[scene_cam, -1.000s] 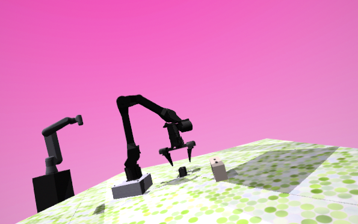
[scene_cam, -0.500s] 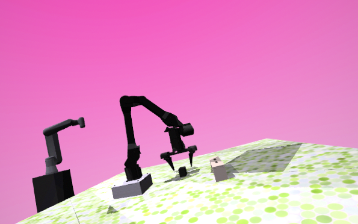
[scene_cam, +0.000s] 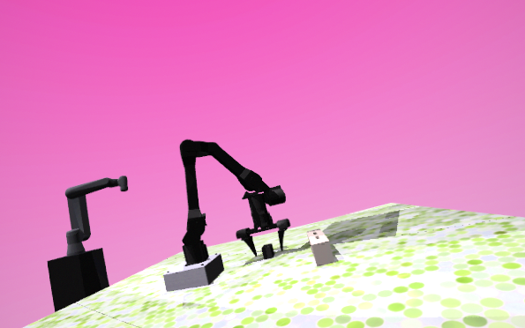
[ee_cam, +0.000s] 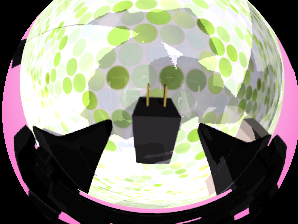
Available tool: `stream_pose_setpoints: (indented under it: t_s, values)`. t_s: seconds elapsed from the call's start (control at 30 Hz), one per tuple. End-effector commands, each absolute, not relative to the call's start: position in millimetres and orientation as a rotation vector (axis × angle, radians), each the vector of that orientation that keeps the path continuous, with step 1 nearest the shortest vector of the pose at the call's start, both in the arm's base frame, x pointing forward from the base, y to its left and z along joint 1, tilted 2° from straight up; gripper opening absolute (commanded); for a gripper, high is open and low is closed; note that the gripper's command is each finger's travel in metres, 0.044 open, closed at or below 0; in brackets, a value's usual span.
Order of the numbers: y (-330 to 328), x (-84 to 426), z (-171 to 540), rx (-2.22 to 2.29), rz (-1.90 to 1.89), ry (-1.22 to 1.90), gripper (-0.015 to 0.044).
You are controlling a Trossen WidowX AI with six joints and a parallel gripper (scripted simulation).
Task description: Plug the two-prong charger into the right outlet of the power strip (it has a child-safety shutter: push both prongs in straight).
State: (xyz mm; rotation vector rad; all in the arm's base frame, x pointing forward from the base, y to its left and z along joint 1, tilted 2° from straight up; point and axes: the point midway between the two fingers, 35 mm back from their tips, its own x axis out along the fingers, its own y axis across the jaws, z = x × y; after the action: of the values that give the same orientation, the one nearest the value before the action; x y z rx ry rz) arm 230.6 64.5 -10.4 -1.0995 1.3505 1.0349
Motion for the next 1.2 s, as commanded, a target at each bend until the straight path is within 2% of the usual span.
stream_pose_setpoints:
  t_s: [0.0,0.4,0.6,0.7,1.17]
  values:
    - [63.5,228.6,-14.1,-1.103,1.04,1.36,0.044]
    - [64.5,230.4,-10.9,-1.099,1.035,1.351,0.0125]
    - [64.5,230.4,-10.9,-1.099,1.035,1.351,0.0085]
    - [64.5,231.0,-6.2,-1.1,1.036,1.352,0.0006]
    - [62.2,229.3,43.3,-1.101,1.037,1.361,0.0]
